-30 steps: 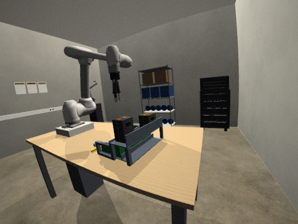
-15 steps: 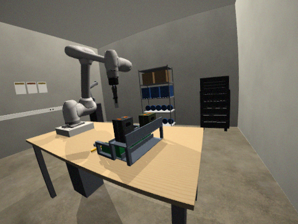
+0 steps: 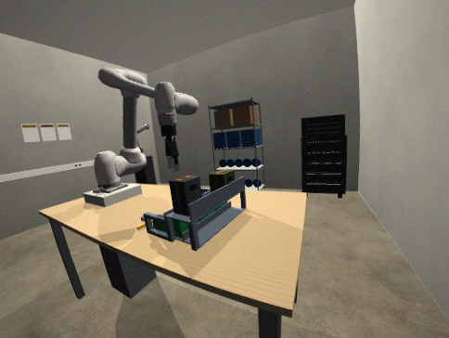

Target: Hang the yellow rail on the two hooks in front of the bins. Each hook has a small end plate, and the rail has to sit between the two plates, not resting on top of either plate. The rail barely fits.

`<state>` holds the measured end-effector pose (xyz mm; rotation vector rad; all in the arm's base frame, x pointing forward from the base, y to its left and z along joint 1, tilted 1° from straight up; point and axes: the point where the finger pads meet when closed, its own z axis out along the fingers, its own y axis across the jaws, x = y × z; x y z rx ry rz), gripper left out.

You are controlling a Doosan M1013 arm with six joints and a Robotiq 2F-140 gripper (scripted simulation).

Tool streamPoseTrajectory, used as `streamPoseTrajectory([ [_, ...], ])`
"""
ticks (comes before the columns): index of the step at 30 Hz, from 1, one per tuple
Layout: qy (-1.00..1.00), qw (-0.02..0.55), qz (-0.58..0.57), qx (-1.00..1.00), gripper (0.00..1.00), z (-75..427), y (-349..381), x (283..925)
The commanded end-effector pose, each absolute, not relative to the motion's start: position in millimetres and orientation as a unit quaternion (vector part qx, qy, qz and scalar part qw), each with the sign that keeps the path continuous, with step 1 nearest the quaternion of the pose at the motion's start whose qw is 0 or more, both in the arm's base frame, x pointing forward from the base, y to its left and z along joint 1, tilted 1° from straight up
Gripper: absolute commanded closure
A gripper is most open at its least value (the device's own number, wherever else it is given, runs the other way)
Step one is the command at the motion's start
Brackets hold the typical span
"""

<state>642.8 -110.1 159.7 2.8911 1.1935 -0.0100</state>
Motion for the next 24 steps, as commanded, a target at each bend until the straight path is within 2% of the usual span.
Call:
streamPoseTrajectory([
  [1, 0.388, 0.006, -0.001, 0.921, 0.0, 157, -112, 643],
  [6, 0.388, 0.006, -0.001, 0.921, 0.0, 157, -112, 643],
  [11, 0.478, 0.007, -0.001, 0.878, 0.0, 116, -140, 641],
  [23, 0.478, 0.007, -0.001, 0.878, 0.0, 116, -140, 641],
  [24, 0.495, 0.007, -0.002, 0.869, 0.0, 105, -148, 641],
])
